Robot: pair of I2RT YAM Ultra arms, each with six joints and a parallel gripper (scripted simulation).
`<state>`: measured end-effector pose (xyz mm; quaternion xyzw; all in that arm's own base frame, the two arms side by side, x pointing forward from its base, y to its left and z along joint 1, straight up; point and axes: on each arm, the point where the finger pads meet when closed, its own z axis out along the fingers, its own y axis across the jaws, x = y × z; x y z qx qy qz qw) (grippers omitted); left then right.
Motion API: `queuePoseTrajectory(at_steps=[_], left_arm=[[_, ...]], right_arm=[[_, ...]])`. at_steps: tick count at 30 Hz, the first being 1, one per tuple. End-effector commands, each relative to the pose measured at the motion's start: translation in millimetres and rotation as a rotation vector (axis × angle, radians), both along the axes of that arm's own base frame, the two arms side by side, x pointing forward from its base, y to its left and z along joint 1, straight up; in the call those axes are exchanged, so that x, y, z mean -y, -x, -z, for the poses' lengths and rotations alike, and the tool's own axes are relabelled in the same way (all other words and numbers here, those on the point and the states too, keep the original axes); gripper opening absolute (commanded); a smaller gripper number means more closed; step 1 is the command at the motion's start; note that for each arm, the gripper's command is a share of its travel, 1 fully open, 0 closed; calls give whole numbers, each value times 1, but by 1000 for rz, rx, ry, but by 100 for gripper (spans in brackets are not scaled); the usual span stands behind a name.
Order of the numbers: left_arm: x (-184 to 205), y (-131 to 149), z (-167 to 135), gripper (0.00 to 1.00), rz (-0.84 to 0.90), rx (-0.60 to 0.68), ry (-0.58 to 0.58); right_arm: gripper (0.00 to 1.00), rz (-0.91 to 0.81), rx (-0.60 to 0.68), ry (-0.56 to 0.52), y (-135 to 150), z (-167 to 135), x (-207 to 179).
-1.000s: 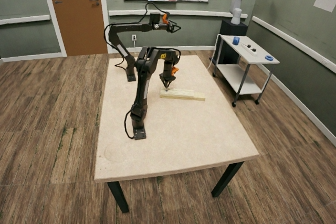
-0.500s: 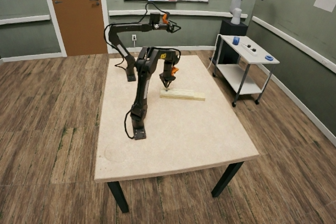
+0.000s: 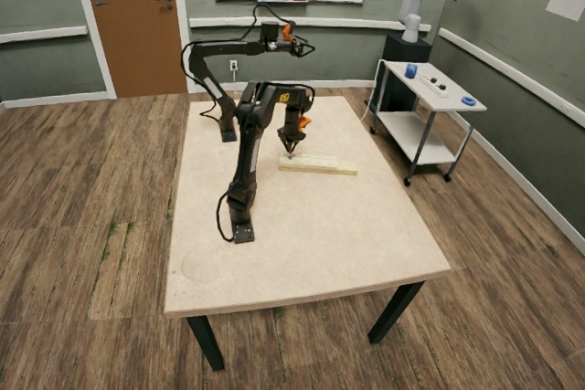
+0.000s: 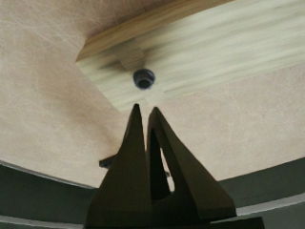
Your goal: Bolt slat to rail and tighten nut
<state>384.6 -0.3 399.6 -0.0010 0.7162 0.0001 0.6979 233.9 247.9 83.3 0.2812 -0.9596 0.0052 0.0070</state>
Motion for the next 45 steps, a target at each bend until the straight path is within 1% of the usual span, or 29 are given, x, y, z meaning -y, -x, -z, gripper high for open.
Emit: queuePoseTrajectory(at_steps=[1, 26, 31, 33, 35, 36, 45], left_arm=[[0, 1, -5, 100, 0, 14, 0], [0, 1, -5, 100, 0, 14, 0], [0, 1, -5, 100, 0, 14, 0], [0, 1, -5, 100, 0, 14, 0], [0, 1, -5, 100, 0, 14, 0], [0, 1, -5, 100, 0, 14, 0], [0, 1, -5, 100, 0, 14, 0]], right_arm=[[11, 0, 8, -9, -1, -3, -1], [11, 0, 8, -9, -1, -3, -1], [68, 0, 8, -9, -1, -3, -1], [68, 0, 8, -9, -1, -3, -1], [90, 0, 8, -9, -1, -3, -1], [100, 0, 8, -9, -1, -3, -1], [100, 0, 8, -9, -1, -3, -1]])
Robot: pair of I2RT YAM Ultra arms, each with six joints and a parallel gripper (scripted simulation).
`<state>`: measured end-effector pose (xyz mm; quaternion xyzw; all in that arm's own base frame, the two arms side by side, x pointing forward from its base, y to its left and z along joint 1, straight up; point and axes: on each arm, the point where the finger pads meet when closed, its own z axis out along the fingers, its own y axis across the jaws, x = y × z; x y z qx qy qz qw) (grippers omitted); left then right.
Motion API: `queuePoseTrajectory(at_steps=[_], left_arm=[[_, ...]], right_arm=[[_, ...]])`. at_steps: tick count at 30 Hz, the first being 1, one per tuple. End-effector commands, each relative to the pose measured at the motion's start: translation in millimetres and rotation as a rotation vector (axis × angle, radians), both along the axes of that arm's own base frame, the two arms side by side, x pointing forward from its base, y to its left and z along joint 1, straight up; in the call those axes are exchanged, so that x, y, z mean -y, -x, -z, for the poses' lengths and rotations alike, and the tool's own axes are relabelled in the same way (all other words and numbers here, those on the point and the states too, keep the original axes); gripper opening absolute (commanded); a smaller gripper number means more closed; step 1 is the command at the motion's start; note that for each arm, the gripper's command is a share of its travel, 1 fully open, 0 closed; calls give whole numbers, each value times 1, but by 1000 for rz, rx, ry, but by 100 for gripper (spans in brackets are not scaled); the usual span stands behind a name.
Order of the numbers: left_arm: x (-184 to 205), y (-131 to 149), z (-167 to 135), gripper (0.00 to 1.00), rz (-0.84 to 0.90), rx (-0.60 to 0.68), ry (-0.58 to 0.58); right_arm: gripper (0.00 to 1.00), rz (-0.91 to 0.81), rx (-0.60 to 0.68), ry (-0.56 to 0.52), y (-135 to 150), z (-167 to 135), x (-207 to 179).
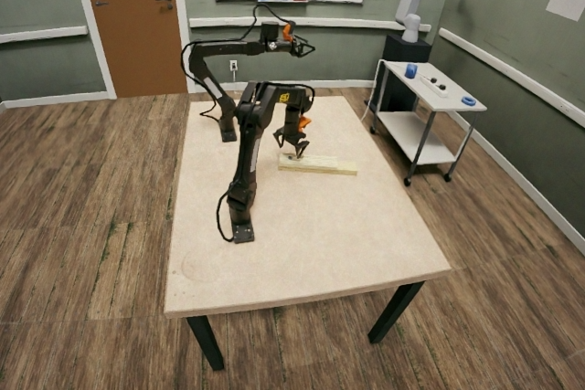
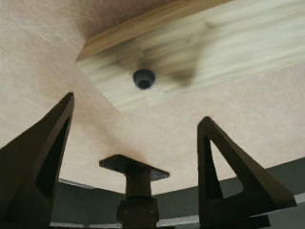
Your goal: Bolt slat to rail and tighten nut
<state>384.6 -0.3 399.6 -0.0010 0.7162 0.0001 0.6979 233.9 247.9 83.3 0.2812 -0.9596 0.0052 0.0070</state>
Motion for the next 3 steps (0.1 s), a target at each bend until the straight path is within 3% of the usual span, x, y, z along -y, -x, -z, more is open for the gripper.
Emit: queuePoseTrajectory(at_steps=[1, 3], left_arm=[[0, 1, -5, 100, 0, 14, 0], [0, 1, -5, 100, 0, 14, 0]], right_arm=[[100, 0, 8, -9, -1, -3, -1], [100, 0, 8, -9, -1, -3, -1]])
